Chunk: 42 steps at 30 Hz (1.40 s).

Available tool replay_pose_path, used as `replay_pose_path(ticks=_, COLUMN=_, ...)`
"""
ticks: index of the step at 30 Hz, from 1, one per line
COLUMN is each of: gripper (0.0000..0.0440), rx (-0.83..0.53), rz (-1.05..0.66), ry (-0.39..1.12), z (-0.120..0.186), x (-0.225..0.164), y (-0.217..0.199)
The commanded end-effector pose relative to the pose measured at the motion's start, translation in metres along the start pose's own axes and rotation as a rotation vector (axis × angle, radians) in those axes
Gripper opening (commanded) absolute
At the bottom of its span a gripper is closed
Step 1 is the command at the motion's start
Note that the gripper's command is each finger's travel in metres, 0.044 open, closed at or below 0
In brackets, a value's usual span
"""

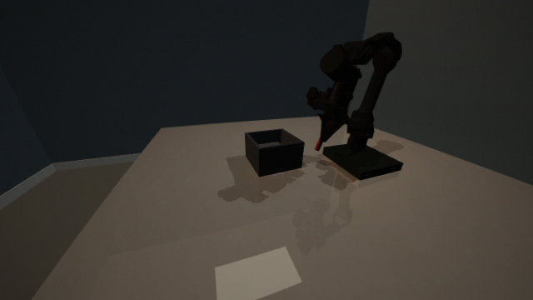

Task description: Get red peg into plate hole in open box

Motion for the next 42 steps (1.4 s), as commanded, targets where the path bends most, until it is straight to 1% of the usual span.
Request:
replay_pose_path(ticks=1, gripper=0.0000, rx=-0.011, rz=-0.012, ry=-0.034, z=0.005, x=0.015, y=0.000)
replay_pose_path(ticks=11, gripper=0.0000, rx=-0.035, rz=-0.087, ry=-0.104, z=0.007, x=0.057, y=-0.005)
replay_pose_path(ticks=22, gripper=0.0000, rx=-0.065, rz=-0.157, ry=-0.142, z=0.001, x=0.090, y=-0.016)
replay_pose_path(ticks=32, gripper=0.0007, rx=-0.085, rz=-0.212, ry=-0.146, z=-0.011, x=0.114, y=-0.026)
replay_pose_path(ticks=42, gripper=0.0023, rx=-0.102, rz=-0.246, ry=-0.121, z=-0.026, x=0.132, y=-0.032)
Point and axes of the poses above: the point midway between the two fingers, 35 mm back from their tips, its own z axis back along the fingers, its own y axis across the jaws, x = y × z, the point moved 6 cm from there along z, back along the fingers, and after that the axes turned 15 degrees about z, right-handed, at the moved point
